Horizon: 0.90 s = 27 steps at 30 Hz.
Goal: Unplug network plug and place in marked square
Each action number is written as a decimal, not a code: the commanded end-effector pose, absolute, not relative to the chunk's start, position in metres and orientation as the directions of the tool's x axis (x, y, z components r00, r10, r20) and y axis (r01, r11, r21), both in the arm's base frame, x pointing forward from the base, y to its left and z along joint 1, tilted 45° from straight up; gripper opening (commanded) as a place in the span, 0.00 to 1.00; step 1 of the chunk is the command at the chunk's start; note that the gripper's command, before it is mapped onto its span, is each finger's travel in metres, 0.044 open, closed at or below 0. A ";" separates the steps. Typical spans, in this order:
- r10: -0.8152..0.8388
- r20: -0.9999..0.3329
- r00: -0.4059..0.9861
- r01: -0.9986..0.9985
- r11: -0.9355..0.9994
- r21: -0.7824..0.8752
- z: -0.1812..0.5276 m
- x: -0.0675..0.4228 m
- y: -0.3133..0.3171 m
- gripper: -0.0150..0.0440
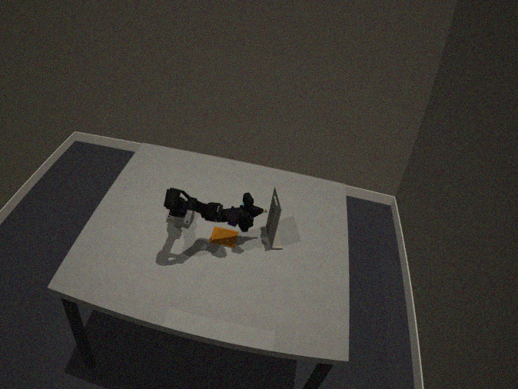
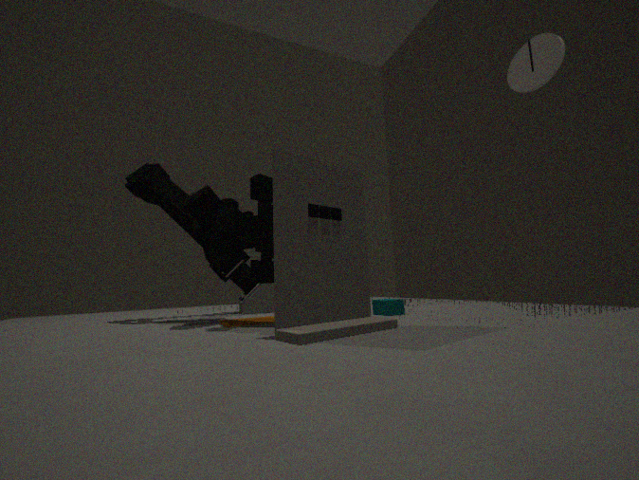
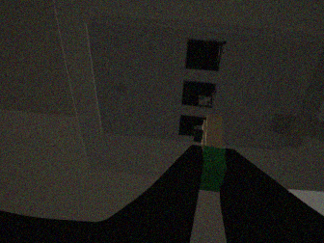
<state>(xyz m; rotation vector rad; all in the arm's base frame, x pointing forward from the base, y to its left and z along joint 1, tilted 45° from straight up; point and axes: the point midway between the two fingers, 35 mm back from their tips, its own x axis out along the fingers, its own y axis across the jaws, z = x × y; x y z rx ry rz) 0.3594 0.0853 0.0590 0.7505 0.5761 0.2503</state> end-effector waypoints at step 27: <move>0.415 -0.400 0.817 -0.018 0.712 0.702 0.064 0.344 0.082 0.25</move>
